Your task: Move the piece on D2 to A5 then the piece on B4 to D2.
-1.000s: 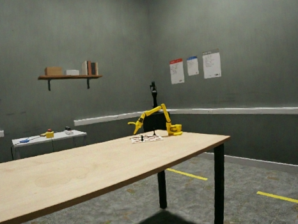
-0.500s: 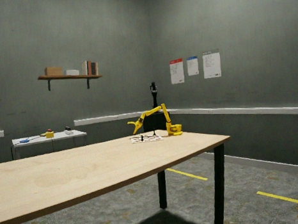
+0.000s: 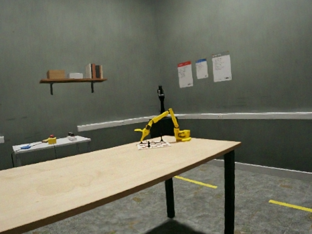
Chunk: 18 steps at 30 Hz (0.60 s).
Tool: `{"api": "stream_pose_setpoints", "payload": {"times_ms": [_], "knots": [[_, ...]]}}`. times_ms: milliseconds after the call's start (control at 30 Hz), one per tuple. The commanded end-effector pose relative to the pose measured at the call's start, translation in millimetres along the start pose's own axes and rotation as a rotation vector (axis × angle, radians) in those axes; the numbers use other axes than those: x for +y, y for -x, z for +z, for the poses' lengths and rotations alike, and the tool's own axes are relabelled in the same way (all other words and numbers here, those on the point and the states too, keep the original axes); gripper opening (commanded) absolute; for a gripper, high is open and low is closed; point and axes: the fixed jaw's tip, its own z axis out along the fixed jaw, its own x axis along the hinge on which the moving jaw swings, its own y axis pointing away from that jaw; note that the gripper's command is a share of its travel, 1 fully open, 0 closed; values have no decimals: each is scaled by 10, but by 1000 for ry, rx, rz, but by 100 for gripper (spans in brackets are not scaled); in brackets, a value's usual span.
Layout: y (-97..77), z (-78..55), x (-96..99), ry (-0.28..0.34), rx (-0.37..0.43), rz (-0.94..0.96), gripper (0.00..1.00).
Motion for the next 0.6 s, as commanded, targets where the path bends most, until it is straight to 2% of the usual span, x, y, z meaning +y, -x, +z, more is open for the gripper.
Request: {"api": "stream_pose_setpoints", "payload": {"times_ms": [0,567], "knots": [[-76,46,-28,-4,25,8,0],[-105,43,-27,-4,25,7,0]]}}
